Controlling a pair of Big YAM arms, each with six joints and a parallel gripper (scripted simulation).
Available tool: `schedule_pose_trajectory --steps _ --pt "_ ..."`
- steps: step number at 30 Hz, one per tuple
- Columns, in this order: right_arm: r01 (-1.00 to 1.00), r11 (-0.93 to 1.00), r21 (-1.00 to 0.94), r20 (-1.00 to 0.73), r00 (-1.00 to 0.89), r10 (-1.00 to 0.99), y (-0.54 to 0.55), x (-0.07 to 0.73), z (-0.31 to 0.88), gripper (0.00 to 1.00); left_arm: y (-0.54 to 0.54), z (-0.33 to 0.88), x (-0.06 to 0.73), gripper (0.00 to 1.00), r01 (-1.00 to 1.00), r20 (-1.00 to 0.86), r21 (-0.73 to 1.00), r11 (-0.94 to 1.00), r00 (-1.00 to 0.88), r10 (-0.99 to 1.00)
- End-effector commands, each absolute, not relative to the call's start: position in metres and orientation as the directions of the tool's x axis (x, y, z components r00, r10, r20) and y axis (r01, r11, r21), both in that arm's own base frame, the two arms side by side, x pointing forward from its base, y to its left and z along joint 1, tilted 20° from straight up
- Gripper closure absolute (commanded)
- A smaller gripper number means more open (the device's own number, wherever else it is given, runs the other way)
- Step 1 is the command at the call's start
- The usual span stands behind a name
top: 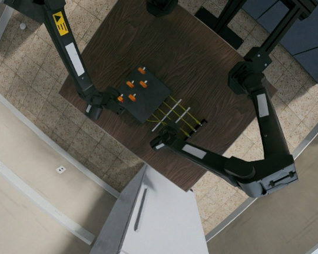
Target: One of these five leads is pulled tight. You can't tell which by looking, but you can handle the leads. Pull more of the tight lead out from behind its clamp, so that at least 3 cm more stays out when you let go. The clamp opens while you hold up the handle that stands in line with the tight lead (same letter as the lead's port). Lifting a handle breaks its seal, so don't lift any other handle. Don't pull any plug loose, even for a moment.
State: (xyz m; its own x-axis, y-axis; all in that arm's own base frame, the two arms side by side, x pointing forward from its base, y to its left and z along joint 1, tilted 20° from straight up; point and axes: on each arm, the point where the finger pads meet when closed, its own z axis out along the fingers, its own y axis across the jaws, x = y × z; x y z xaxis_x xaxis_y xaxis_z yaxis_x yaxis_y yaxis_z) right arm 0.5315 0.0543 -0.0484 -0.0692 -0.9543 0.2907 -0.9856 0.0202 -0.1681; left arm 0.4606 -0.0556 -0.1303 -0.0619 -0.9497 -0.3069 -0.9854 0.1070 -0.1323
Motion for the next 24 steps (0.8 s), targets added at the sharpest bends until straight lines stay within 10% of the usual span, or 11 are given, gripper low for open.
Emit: schedule_pose_trajectory --steps 1,3,6,24 --pt "-0.983 0.019 -0.181 0.286 -0.071 -0.956 0.059 0.535 -0.041 0.36 -0.053 -0.134 0.473 0.30 -0.985 -0.301 -0.147 0.088 -0.040 -0.953" --pt "-0.973 0.034 -0.229 0.267 -0.096 -0.959 0.071 0.541 -0.030 0.36 -0.060 -0.127 0.473 0.07 -0.978 -0.307 -0.151 0.145 -0.093 -0.947" --pt "-0.973 0.046 -0.227 0.265 -0.107 -0.958 0.071 0.533 -0.036 0.36 -0.064 -0.126 0.473 0.00 -0.973 -0.315 -0.146 0.180 -0.127 -0.940" --pt "-0.736 0.359 -0.574 -0.206 -0.295 -0.933 0.191 0.496 -0.041 0.36 -0.079 -0.083 0.486 0.00 -0.612 -0.554 -0.006 0.791 -0.656 -0.512"
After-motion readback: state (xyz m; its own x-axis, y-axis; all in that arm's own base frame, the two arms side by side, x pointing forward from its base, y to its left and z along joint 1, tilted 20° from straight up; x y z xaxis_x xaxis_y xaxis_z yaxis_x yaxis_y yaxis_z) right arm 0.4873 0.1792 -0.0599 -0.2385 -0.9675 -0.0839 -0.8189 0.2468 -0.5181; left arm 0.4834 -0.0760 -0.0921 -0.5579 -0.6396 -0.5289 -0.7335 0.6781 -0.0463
